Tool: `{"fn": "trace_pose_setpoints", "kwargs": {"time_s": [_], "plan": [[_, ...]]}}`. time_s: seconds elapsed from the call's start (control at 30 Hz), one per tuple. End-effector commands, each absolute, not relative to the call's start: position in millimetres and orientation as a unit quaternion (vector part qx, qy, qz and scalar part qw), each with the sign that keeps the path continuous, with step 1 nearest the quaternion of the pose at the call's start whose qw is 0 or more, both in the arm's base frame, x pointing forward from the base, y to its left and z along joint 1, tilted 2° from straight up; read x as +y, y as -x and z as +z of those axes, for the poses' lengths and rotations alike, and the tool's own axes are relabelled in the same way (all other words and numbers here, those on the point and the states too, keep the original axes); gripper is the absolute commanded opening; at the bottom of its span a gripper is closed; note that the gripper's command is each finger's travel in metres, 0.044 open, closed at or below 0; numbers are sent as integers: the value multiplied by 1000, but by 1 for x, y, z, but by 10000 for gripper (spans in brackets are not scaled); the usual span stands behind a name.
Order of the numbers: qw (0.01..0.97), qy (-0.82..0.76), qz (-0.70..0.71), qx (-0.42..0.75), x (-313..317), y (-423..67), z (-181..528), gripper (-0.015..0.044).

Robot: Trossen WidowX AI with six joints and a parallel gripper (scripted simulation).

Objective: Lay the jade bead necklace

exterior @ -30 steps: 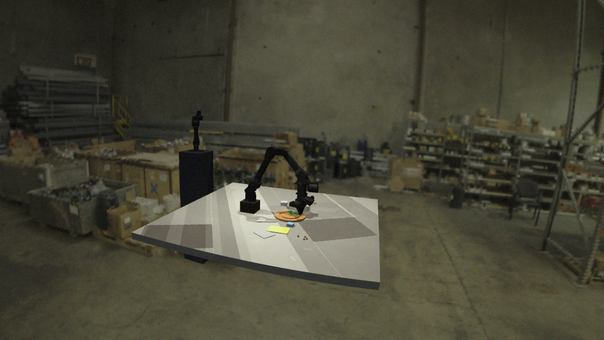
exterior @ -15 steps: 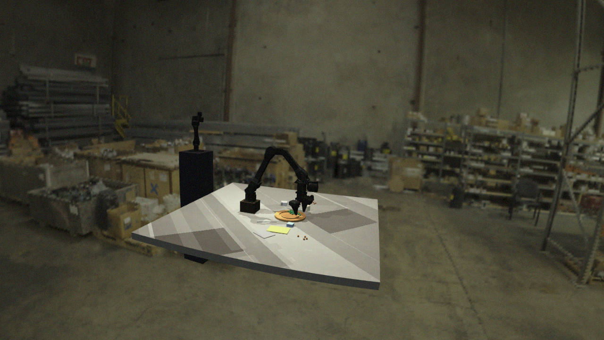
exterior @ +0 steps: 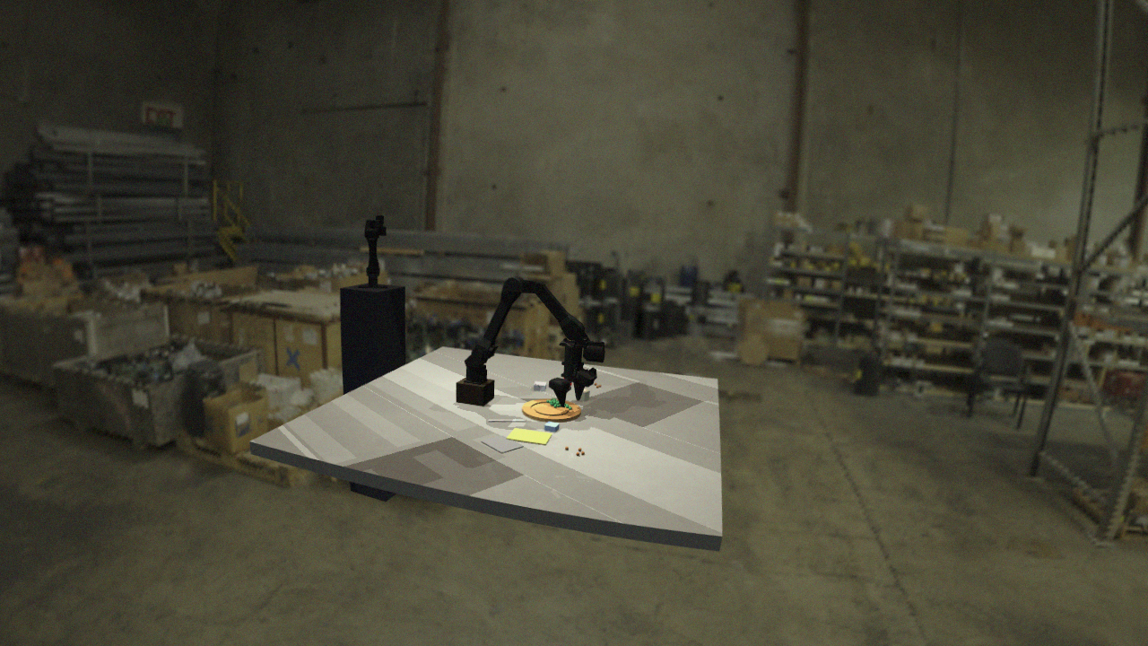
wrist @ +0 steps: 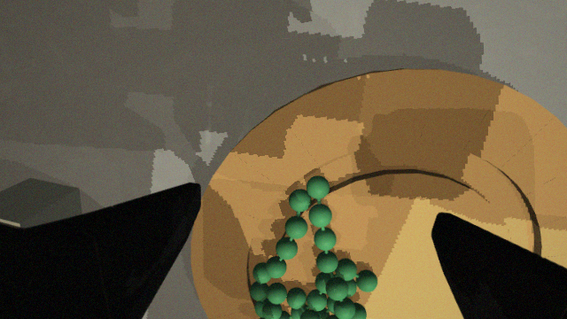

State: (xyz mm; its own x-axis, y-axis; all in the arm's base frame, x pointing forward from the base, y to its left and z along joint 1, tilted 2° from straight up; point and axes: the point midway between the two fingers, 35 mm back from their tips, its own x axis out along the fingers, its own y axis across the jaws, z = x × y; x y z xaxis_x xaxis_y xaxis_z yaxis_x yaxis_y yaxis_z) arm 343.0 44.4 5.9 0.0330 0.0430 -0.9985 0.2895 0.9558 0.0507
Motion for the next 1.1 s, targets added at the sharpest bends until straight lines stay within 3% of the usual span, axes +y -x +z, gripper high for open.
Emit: {"fn": "trace_pose_setpoints", "kwargs": {"time_s": [0.0,0.03,0.27,0.43,1.07], "plan": [[708,-120,-87,690,44,-343,7,440],[708,-120,-87,690,44,-343,7,440],[666,-266,-228,658,66,-312,27,256],[659,-283,-245,652,68,-308,29,125],[662,-284,-243,650,69,-311,11,120]]}}
